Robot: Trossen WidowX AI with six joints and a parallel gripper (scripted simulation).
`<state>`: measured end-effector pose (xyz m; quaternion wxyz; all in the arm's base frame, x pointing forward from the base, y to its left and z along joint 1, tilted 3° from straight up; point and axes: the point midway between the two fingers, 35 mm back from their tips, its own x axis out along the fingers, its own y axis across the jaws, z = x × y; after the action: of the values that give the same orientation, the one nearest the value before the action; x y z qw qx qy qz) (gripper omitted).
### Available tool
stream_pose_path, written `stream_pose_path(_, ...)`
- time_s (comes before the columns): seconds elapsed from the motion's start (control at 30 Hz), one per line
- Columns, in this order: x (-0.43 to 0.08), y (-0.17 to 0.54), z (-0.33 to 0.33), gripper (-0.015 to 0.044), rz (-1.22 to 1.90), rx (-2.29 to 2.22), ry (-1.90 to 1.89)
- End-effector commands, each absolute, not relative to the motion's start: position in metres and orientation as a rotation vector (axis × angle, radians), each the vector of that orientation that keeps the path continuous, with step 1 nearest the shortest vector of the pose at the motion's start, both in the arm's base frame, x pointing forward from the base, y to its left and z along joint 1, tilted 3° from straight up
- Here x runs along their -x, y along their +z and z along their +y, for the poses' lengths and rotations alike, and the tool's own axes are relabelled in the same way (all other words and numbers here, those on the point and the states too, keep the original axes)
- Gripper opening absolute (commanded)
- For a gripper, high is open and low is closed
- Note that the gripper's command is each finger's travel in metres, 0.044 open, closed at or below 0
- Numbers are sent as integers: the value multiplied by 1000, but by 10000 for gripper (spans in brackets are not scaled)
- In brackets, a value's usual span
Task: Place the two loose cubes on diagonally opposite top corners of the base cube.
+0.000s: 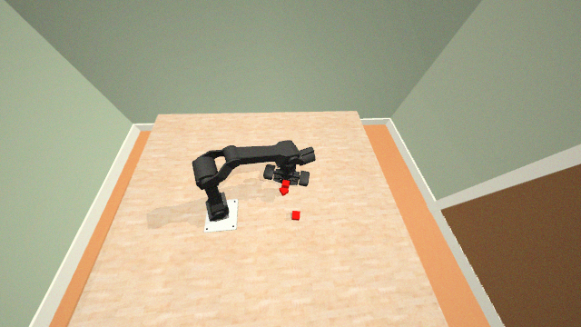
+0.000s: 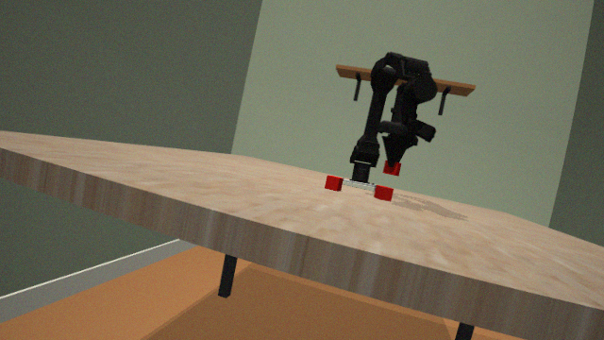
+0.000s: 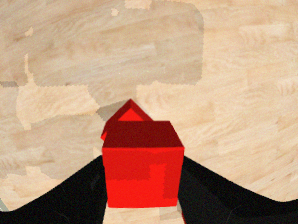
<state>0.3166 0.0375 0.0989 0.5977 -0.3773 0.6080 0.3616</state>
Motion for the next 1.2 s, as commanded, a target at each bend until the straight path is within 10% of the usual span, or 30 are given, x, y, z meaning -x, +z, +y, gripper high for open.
stream_pose_path(0.0, -317, 94, 47, 105, 1412, 879, 854)
stream_pose_path(1.17, -317, 66, 48, 105, 1410, 882, 858)
